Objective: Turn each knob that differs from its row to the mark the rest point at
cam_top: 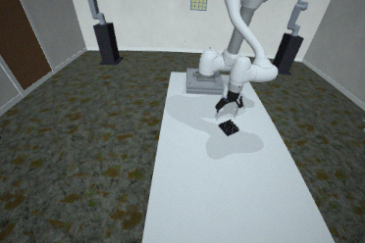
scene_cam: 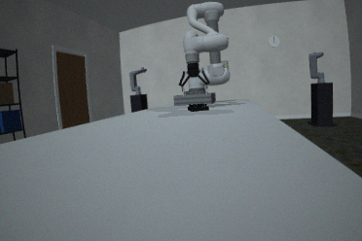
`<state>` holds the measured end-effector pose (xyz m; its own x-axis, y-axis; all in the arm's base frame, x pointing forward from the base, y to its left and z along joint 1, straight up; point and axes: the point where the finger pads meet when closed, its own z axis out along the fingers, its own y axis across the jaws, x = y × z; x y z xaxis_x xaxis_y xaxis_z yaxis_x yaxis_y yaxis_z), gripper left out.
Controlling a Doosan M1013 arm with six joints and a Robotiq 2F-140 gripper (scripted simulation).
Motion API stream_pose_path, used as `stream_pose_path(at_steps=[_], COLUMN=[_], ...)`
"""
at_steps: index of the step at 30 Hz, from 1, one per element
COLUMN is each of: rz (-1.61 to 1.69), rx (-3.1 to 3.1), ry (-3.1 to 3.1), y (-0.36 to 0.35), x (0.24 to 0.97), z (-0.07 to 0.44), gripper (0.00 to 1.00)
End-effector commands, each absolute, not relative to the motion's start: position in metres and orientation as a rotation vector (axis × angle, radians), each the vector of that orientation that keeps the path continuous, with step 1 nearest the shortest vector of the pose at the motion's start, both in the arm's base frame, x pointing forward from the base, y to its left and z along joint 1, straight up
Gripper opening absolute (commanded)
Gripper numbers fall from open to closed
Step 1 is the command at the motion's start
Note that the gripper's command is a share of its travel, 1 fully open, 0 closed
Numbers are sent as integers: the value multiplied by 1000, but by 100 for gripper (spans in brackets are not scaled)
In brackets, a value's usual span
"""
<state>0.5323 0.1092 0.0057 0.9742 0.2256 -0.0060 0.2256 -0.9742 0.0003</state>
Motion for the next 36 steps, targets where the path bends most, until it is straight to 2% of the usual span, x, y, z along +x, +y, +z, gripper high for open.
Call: stream_pose_path(at_steps=[1, 36], rz=[-9, -9], rx=[3121, 3120], ry=[357, 357], y=[109, 92], x=[532, 502], z=[6, 6], gripper=[100, 100])
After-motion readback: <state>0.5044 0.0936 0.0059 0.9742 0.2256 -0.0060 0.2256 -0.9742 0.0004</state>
